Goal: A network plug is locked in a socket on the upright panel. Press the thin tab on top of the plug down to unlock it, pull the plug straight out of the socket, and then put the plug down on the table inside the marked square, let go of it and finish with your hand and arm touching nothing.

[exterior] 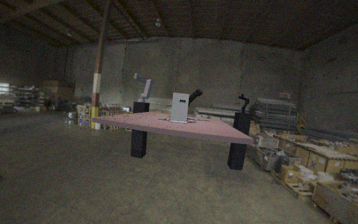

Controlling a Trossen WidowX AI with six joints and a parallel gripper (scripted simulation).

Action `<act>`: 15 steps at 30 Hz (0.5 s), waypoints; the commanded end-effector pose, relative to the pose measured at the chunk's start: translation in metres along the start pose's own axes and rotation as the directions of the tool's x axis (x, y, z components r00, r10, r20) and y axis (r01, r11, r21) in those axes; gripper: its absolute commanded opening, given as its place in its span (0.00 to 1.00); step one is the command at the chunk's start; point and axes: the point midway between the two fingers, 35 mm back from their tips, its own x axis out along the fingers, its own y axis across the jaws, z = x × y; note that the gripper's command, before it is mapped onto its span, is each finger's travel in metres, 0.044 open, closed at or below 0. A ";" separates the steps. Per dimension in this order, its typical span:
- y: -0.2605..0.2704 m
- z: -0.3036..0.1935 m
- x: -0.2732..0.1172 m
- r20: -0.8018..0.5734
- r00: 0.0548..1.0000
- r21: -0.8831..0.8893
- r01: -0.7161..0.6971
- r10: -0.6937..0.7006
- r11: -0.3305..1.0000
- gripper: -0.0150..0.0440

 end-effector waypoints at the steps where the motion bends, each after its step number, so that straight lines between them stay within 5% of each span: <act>1: 0.000 -0.001 -0.004 0.000 1.000 -0.005 -0.002 0.002 1.000 0.25; 15: -0.020 -0.003 -0.005 -0.001 1.000 -0.003 -0.001 0.001 1.000 0.25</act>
